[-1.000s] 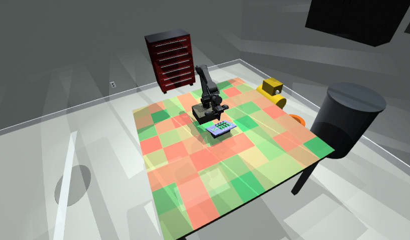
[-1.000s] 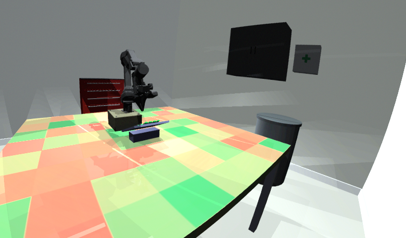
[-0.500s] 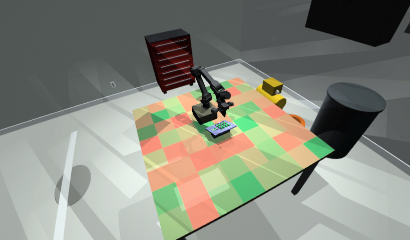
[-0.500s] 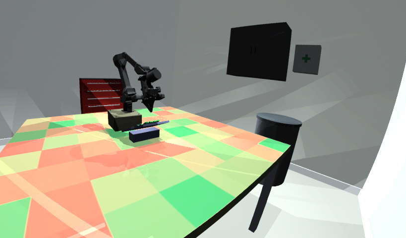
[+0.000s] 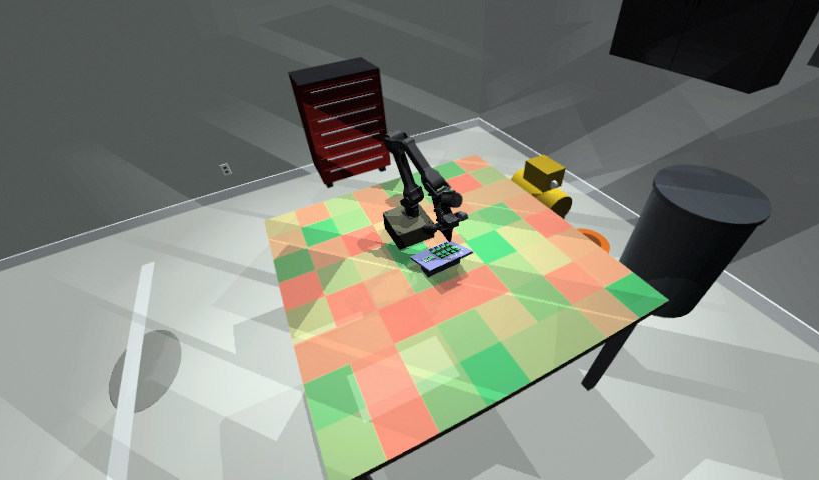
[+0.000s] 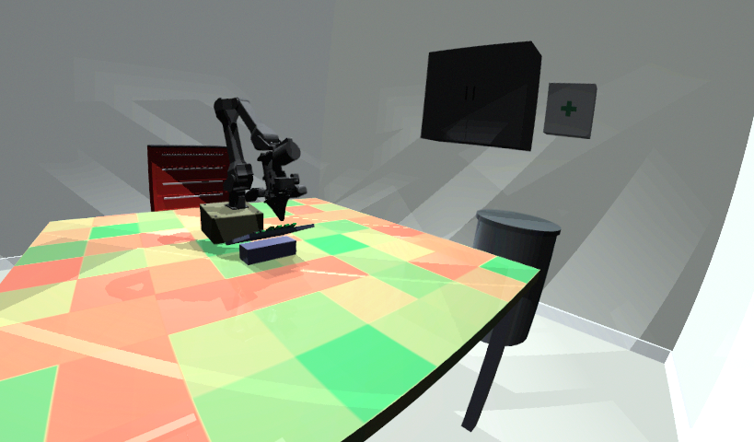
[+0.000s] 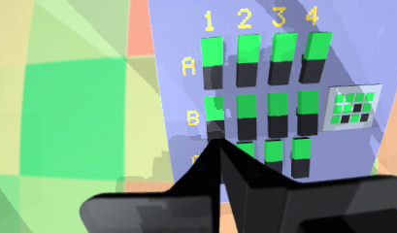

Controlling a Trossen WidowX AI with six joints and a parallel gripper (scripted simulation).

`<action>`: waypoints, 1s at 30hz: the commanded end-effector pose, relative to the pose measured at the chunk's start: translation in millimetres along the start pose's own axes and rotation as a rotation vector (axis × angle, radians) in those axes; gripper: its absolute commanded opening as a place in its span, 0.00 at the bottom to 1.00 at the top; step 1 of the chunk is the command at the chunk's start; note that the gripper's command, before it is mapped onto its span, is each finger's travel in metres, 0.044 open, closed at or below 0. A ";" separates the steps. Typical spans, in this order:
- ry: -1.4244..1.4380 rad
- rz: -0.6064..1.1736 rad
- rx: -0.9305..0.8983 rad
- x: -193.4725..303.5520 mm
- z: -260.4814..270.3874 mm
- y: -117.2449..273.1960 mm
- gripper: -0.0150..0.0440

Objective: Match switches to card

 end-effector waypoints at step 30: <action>0.002 -0.002 0.002 0.6 0.0 -15.4 0.25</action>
Point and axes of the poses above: the point midway between the two fingers, 35 mm back from their tips, its own y axis back along the fingers, its own z axis across the jaws, x = y × z, the point moved 10 cm from there along y, back along the fingers, and after that the axes turned 13 degrees about y, right-handed, at the moved point
